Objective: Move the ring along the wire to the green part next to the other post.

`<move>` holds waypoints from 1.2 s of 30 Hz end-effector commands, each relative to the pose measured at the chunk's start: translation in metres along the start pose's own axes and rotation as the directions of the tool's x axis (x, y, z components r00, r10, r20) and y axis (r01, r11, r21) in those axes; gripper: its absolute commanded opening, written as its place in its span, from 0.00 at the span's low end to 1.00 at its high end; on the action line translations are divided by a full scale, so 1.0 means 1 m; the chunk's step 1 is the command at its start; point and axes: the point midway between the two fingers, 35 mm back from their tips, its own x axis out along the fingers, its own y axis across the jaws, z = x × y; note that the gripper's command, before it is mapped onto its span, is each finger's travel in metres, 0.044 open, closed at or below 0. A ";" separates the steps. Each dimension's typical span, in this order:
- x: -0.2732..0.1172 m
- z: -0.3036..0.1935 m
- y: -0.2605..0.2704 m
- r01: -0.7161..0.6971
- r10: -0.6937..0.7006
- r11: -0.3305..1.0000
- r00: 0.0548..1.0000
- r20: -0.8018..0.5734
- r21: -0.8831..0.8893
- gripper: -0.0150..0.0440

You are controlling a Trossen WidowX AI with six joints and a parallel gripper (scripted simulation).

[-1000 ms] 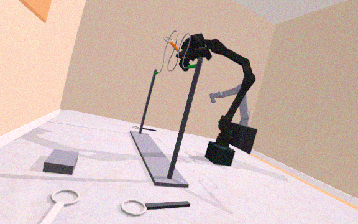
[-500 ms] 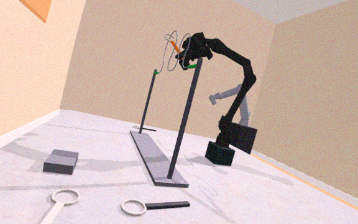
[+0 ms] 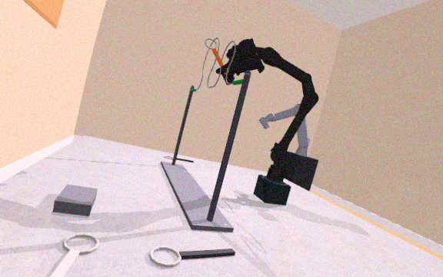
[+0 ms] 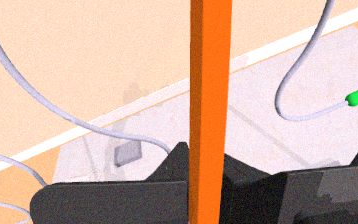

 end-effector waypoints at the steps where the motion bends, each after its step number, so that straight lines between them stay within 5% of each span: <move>1: -0.002 0.000 0.000 0.025 -0.024 0.998 1.000 0.013 -0.050 0.00; 36: -0.002 0.003 -0.013 0.246 -0.219 0.883 0.969 0.114 -0.399 0.00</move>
